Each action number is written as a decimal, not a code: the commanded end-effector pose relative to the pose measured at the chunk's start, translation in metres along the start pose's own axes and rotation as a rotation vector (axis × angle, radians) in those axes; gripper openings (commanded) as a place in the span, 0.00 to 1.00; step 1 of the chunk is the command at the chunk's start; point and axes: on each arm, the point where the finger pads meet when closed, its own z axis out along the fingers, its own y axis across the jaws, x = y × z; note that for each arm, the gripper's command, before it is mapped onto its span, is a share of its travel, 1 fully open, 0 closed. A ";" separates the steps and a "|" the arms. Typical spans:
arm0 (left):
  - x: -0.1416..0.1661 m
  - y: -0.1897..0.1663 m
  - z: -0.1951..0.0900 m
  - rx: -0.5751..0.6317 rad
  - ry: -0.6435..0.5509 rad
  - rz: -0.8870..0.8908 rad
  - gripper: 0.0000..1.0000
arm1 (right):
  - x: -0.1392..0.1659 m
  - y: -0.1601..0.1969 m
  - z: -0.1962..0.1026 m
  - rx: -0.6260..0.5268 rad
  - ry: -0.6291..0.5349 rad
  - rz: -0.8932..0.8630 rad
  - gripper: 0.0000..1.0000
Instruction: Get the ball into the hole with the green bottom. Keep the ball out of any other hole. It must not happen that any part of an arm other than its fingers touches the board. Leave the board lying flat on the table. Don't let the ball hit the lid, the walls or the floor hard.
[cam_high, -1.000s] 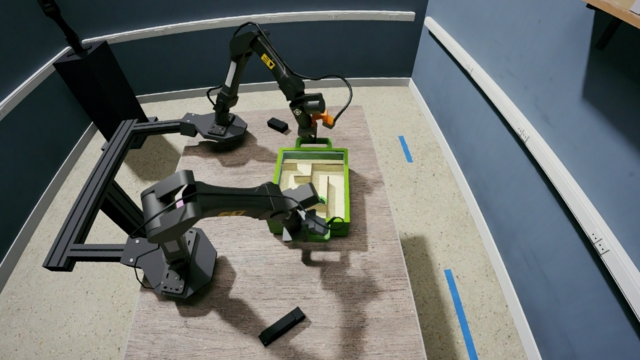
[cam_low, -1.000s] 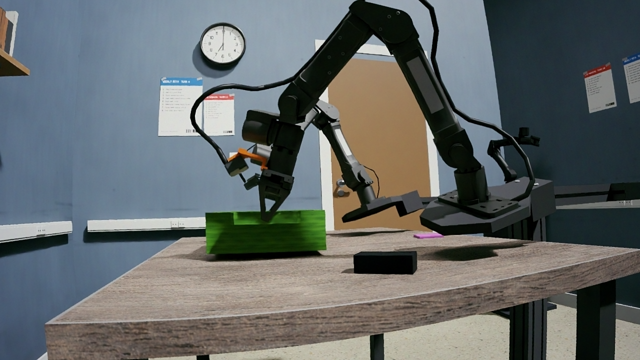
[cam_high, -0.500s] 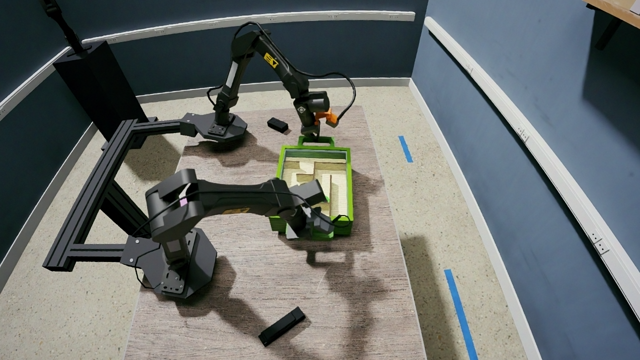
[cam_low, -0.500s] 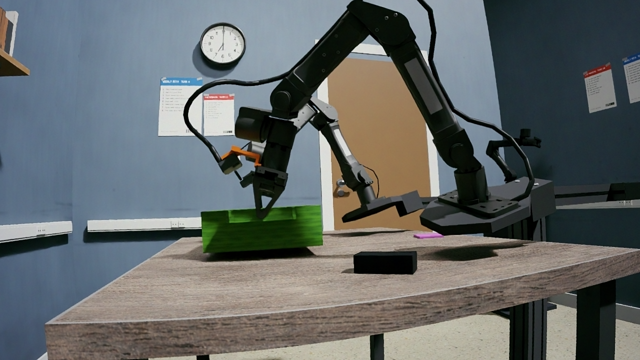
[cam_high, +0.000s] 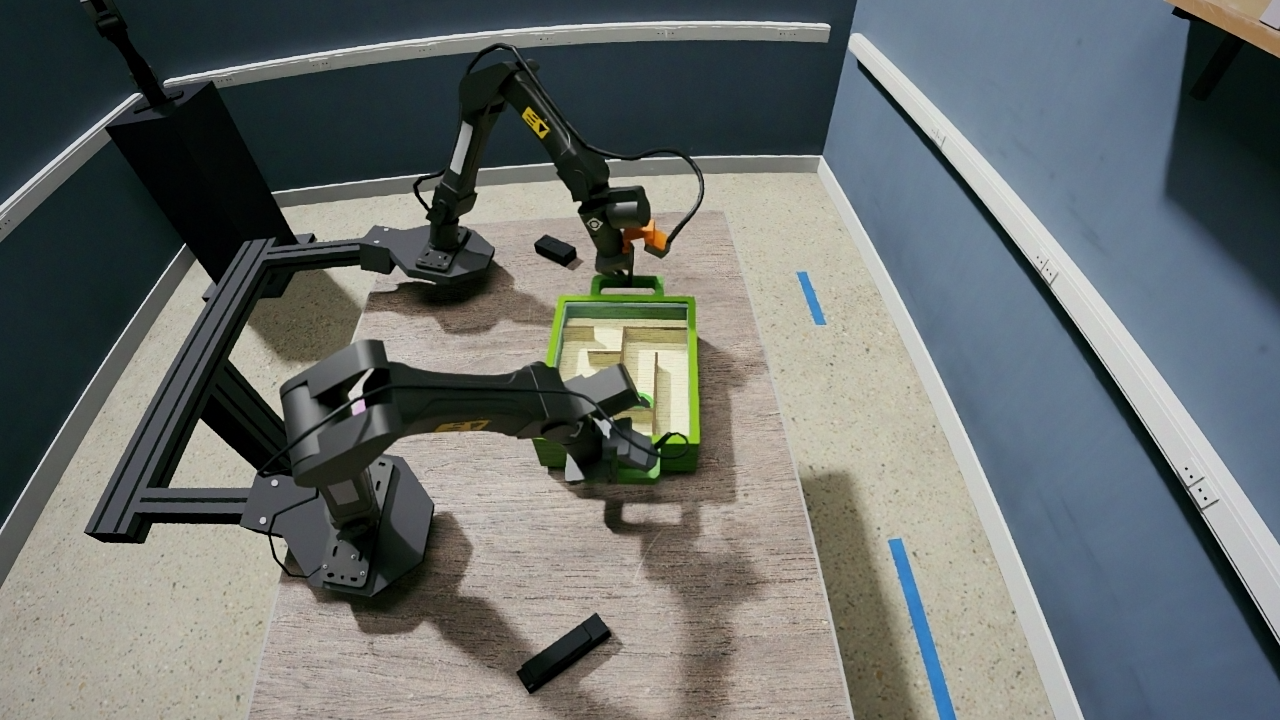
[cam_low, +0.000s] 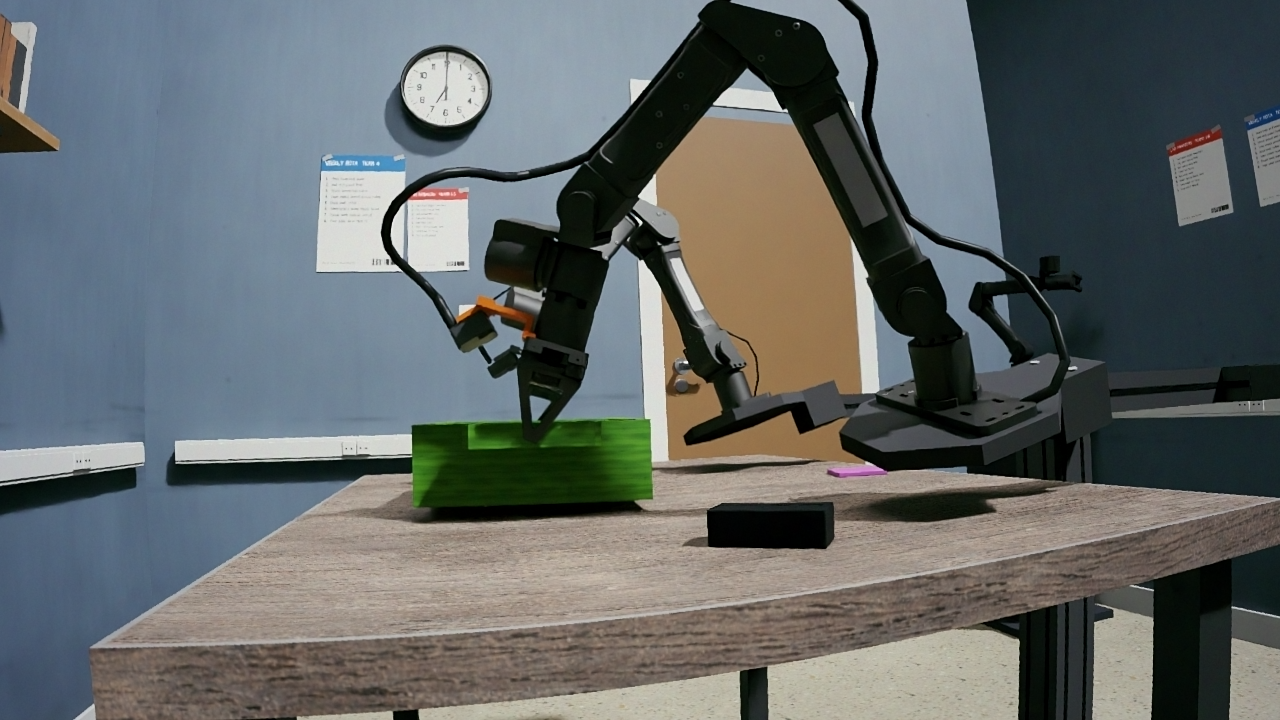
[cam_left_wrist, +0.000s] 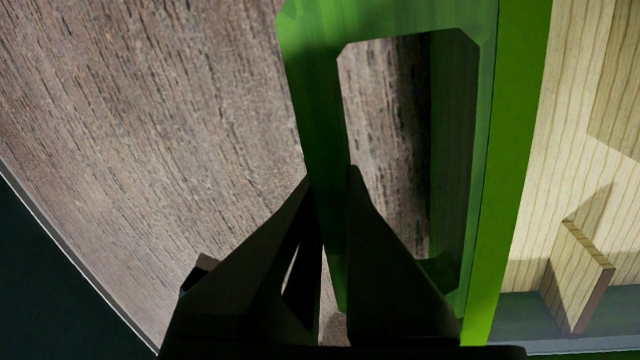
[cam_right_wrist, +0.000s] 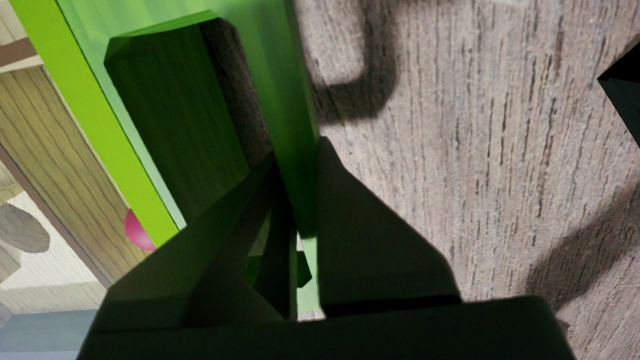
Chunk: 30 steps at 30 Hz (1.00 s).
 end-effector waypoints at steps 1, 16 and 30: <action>-0.049 -0.003 -0.031 0.038 -0.158 -0.027 0.00 | -0.047 0.010 -0.032 -0.022 -0.160 0.029 0.00; -0.053 -0.002 -0.035 -0.009 -0.109 -0.036 0.00 | -0.041 0.008 -0.014 -0.064 -0.099 0.032 0.00; -0.053 -0.002 -0.032 0.062 -0.109 -0.039 0.00 | -0.031 0.001 -0.029 0.007 -0.051 0.020 0.00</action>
